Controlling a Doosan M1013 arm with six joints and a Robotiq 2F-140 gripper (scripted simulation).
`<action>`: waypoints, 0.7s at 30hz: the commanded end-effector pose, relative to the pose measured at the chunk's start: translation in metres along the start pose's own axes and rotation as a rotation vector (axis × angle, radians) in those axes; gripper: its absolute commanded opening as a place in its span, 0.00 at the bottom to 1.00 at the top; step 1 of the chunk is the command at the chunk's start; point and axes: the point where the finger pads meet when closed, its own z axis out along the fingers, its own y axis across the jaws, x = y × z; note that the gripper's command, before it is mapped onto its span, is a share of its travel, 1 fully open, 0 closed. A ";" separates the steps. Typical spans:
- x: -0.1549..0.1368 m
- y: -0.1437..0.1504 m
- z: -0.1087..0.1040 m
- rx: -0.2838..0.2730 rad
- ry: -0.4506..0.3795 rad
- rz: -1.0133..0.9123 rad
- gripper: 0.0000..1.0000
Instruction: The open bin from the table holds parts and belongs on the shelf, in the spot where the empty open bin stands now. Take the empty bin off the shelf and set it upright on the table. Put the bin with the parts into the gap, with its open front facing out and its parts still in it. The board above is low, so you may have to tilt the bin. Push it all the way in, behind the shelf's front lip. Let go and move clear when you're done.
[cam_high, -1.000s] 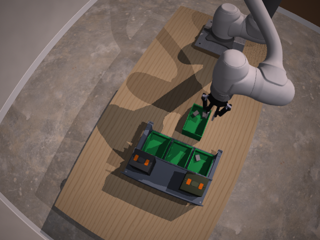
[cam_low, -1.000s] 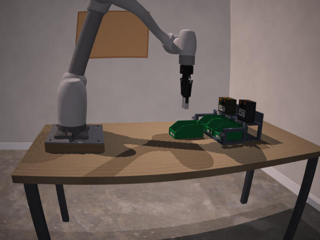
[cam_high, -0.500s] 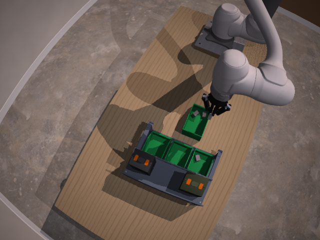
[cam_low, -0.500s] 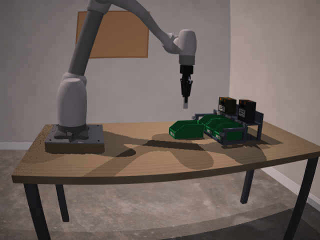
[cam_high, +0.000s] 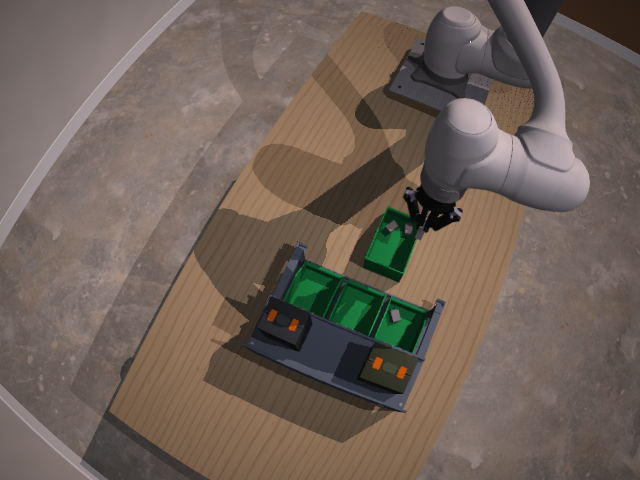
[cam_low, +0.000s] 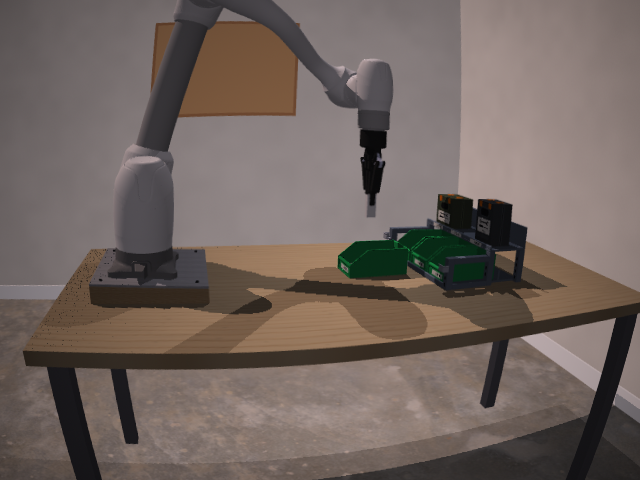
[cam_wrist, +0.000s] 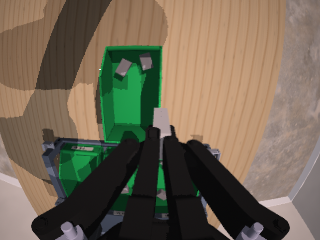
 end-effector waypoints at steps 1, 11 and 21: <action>-0.001 -0.001 0.000 0.000 0.000 0.008 0.10; -0.053 -0.054 0.007 0.000 0.000 0.544 0.10; -0.124 -0.158 0.023 -0.010 0.000 1.222 0.10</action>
